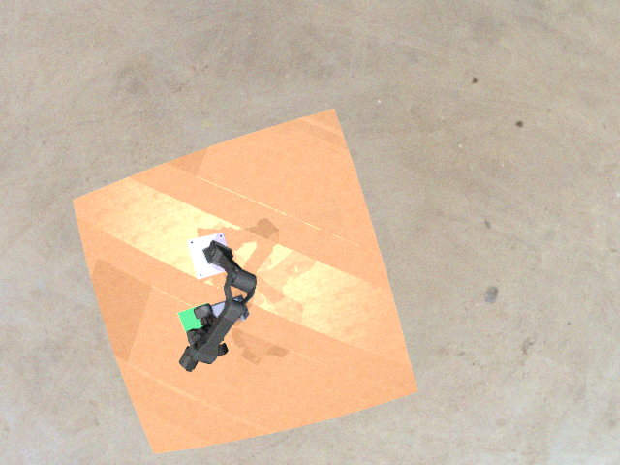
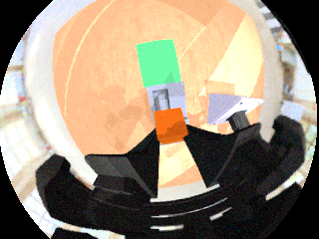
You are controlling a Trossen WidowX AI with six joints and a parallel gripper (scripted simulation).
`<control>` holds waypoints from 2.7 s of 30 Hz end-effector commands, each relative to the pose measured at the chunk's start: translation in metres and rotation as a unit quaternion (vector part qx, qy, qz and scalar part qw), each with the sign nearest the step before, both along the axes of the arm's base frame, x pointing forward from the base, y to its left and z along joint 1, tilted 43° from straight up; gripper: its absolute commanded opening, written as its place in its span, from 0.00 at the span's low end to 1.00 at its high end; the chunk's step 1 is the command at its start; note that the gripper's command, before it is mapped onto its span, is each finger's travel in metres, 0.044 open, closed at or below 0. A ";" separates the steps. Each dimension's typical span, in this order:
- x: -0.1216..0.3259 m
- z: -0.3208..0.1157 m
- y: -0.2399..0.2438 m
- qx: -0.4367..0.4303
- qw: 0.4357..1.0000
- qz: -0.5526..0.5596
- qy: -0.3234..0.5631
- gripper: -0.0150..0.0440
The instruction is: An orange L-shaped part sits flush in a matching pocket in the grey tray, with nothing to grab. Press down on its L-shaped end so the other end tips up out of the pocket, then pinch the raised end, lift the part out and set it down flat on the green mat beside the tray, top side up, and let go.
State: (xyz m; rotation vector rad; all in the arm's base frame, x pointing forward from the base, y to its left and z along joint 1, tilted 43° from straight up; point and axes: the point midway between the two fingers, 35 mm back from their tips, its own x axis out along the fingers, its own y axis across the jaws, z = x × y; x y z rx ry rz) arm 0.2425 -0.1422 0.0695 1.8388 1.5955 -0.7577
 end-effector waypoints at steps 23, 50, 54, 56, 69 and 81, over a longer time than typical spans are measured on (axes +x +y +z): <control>-0.010 -0.047 -0.057 -0.004 1.000 0.002 0.000 0.25; -0.022 -0.110 -0.123 -0.007 1.000 0.002 -0.001 0.25; -0.021 -0.115 -0.119 -0.007 1.000 0.002 -0.001 0.25; -0.021 -0.117 -0.117 -0.007 1.000 0.002 -0.001 0.25; -0.018 -0.133 -0.103 -0.007 1.000 0.002 -0.001 0.25; -0.015 -0.148 -0.090 -0.007 1.000 0.002 -0.001 0.25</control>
